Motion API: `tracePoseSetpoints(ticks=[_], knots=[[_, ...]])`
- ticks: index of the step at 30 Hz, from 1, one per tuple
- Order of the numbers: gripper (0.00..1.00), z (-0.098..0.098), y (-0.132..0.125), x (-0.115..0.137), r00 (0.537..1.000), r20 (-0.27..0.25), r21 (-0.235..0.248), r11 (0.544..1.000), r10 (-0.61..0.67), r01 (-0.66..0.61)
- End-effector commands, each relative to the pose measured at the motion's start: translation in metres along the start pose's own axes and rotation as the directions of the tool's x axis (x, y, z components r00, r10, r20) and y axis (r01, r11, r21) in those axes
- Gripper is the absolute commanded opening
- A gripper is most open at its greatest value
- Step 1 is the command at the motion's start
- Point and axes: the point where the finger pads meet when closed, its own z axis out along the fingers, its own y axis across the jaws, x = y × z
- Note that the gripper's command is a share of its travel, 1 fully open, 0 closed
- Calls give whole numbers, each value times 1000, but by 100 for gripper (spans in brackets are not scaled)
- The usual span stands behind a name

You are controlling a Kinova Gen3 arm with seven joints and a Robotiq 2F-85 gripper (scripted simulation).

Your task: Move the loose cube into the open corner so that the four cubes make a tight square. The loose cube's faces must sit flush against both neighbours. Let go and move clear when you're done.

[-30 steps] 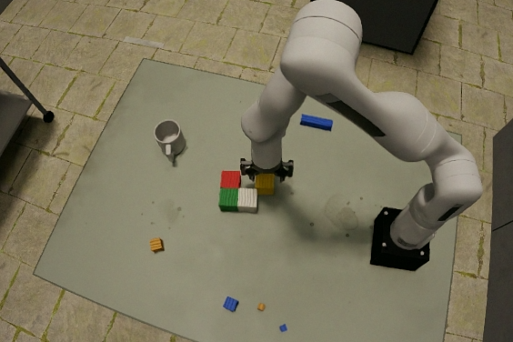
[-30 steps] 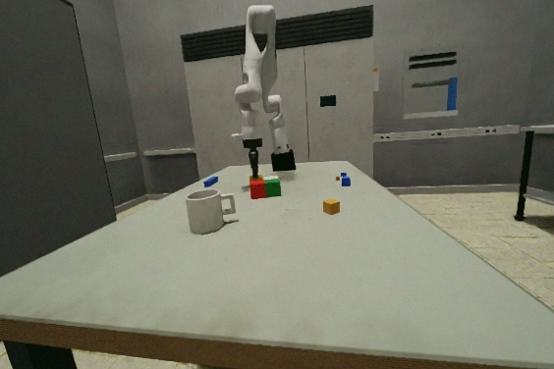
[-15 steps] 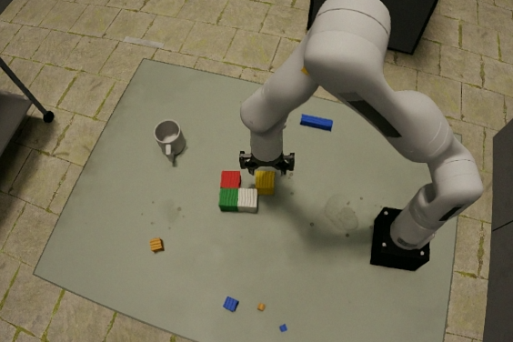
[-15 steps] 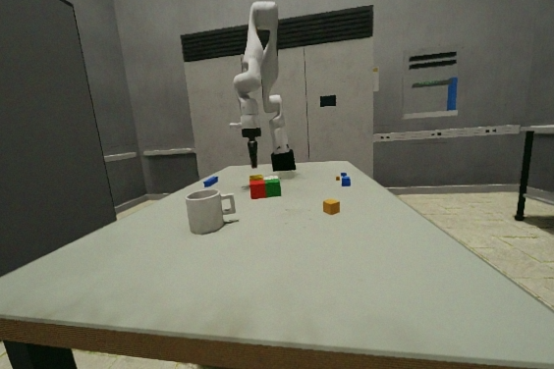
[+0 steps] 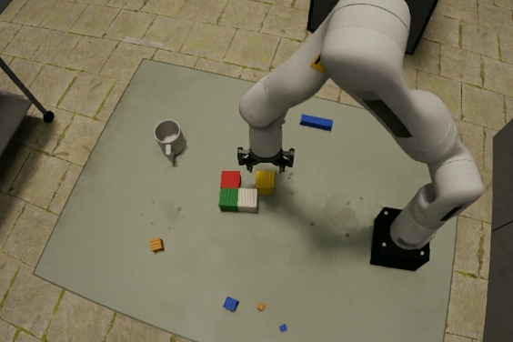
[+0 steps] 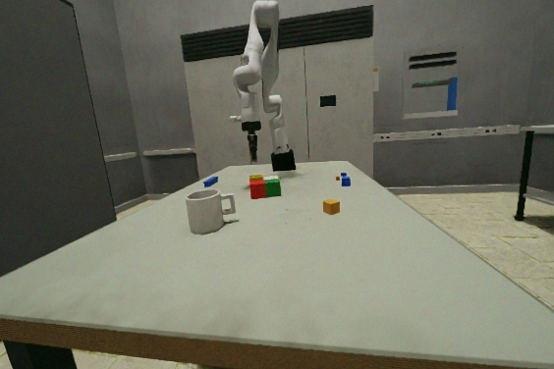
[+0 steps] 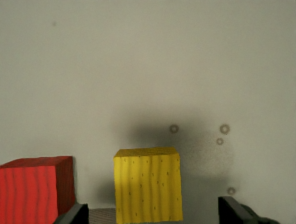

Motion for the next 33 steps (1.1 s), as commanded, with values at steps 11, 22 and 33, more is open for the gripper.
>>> tracePoseSetpoints(ticks=[11,22,33], knots=[[10,-4,-2,-1,1000,0,7,1000,-3,3],[10,-4,-2,-1,1000,0,7,1000,-3,3],[10,-4,-2,-1,1000,0,7,1000,-3,3]])
